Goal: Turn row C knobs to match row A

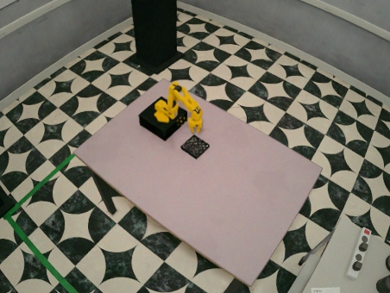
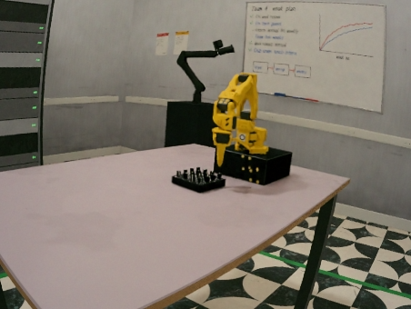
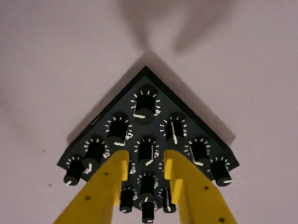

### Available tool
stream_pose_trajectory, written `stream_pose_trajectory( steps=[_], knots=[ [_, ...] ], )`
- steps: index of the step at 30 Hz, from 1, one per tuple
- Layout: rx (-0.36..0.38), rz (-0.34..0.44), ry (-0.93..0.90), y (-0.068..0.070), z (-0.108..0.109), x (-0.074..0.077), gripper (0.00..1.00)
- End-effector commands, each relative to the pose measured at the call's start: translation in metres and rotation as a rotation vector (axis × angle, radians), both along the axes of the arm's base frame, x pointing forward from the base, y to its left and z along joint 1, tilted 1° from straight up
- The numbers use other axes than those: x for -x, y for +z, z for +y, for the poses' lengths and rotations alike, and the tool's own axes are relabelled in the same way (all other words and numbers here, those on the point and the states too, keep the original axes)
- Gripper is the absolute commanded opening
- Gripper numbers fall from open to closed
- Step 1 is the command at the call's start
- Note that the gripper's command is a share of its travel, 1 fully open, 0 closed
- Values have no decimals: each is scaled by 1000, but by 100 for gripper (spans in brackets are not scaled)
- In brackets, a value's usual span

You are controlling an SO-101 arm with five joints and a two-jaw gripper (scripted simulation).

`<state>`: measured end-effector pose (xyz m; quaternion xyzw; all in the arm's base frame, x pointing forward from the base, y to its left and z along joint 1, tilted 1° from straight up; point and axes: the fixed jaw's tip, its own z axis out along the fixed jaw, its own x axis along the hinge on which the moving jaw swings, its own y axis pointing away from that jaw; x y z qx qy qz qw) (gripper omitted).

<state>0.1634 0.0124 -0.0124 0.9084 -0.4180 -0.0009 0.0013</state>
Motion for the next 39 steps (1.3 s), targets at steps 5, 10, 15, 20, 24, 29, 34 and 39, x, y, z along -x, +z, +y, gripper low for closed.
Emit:
stream_pose_trajectory(
  steps=[5, 10, 15, 20, 24, 29, 34, 39],
  knots=[
    [-4, -15, -68, 4, 8, -2, 11],
    [-5, -14, -152, 6, 17, -2, 13],
    [-6, -14, -261, 9, 27, -2, 15],
    [-7, -14, -336, 11, 35, -2, 17],
    [-8, -14, -444, 15, 46, 0, 19],
    [-9, -13, -590, 19, 61, 2, 22],
    [-10, -12, -681, 21, 71, 4, 24],
    [-11, -11, -830, 26, 86, 9, 27]
  ],
)
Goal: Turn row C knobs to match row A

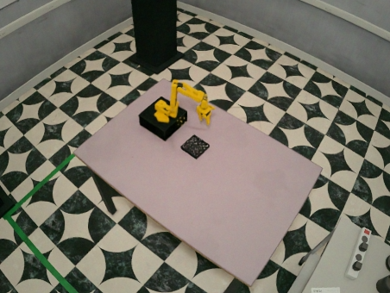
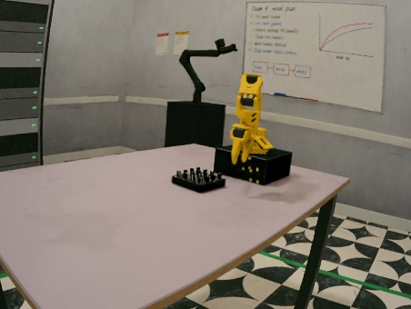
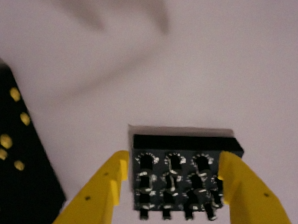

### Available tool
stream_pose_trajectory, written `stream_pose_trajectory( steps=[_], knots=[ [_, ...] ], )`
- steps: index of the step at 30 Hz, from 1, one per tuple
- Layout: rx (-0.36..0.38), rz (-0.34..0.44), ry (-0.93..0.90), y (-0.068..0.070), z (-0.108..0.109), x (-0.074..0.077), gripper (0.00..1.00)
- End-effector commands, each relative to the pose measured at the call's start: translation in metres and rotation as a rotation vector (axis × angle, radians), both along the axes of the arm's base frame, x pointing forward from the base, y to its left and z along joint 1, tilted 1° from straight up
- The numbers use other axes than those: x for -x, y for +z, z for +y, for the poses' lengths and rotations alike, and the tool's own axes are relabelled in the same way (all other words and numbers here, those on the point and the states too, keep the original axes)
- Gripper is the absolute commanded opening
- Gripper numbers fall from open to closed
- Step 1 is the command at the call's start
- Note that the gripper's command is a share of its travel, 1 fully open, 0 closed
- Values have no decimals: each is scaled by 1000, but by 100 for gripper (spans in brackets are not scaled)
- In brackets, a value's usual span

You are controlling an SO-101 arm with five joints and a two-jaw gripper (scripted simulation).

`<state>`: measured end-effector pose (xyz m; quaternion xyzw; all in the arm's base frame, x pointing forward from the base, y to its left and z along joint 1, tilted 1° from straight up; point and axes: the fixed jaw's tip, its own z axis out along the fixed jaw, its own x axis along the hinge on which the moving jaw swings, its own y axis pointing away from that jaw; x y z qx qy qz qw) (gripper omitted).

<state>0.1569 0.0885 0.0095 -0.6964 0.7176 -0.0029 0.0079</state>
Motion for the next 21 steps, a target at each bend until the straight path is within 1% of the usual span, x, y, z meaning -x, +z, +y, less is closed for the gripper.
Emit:
stream_pose_trajectory(
  steps=[1, 10, 12, 21],
  knots=[
    [-2, 5, -121, 5, 13, 3, 28],
    [-6, 8, -362, 12, 36, 13, 33],
    [-6, 8, -362, 12, 36, 13, 33],
    [-10, 10, -540, 18, 53, 23, 37]
  ],
)
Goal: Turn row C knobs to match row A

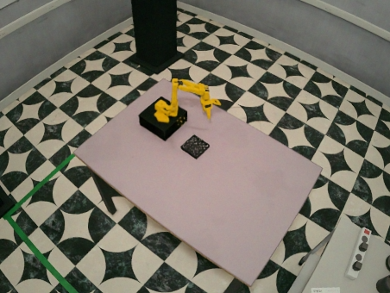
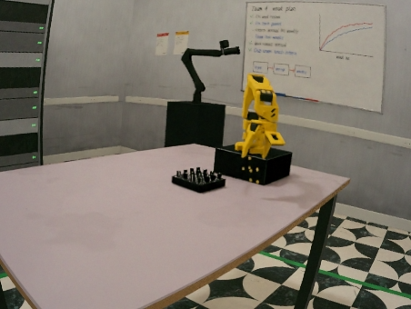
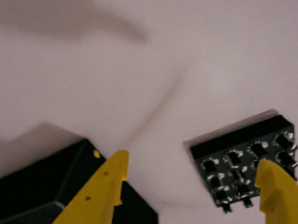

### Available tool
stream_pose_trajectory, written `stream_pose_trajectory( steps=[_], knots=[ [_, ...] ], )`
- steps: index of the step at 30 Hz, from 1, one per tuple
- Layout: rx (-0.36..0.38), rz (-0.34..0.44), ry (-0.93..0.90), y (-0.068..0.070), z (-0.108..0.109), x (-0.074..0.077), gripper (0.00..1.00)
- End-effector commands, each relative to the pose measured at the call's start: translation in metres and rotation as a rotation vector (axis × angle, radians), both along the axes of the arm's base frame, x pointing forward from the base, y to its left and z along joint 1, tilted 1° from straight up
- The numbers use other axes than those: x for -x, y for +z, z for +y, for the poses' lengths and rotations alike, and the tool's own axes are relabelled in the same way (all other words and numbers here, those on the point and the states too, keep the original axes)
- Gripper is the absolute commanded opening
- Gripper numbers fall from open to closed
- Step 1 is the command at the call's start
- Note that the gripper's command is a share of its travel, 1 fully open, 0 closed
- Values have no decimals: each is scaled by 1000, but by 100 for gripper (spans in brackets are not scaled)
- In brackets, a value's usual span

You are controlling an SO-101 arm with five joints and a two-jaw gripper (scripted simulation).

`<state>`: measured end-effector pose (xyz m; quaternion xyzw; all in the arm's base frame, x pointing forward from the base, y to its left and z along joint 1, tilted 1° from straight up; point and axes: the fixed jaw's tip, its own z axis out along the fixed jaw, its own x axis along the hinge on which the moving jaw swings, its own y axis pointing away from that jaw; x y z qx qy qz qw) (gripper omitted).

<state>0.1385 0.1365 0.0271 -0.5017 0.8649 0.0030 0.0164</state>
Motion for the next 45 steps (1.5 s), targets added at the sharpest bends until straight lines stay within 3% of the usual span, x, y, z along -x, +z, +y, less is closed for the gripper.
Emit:
stream_pose_trajectory(
  steps=[1, 16, 45],
  knots=[
    [11, 17, -66, 1, 6, 5, 38],
    [8, 19, -170, 4, 15, 11, 40],
    [8, 19, -176, 4, 16, 12, 40]
  ],
)
